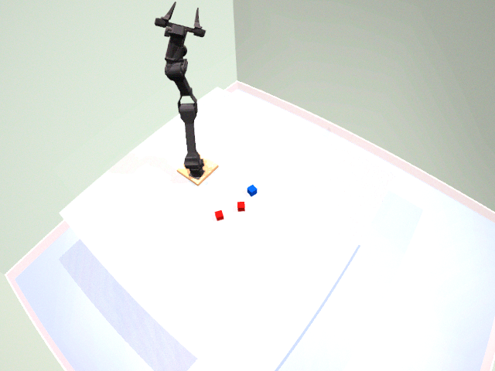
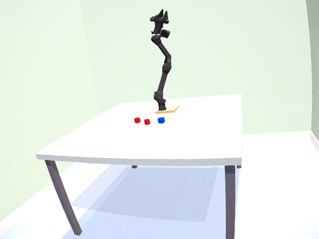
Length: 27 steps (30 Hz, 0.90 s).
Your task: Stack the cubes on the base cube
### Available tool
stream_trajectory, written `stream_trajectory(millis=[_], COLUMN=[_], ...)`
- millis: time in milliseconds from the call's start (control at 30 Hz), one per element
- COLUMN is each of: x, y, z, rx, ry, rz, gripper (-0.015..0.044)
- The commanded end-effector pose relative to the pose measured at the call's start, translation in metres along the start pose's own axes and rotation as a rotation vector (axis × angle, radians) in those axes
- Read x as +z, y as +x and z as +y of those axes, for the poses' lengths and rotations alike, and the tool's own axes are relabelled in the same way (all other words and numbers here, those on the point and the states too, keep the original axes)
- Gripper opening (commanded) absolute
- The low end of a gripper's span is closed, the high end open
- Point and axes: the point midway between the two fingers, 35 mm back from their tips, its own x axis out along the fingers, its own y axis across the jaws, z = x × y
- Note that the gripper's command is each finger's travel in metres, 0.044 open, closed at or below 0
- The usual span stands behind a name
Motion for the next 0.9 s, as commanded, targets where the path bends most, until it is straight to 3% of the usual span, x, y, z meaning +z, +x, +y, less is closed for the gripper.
stream_trajectory(millis=[0, 133, 467, 867], x=[0.002, 0.053, 0.199, 0.326], y=[-0.001, -0.013, -0.081, -0.214], z=[0.000, 0.003, -0.005, -0.068], rx=[0.000, 0.023, 0.227, 0.563], ry=[0.008, 0.169, 0.618, 1.073], rz=[-0.007, -0.150, -0.576, -1.088], gripper=[0.0374, 0.0269, 0.0265, 0.0265])
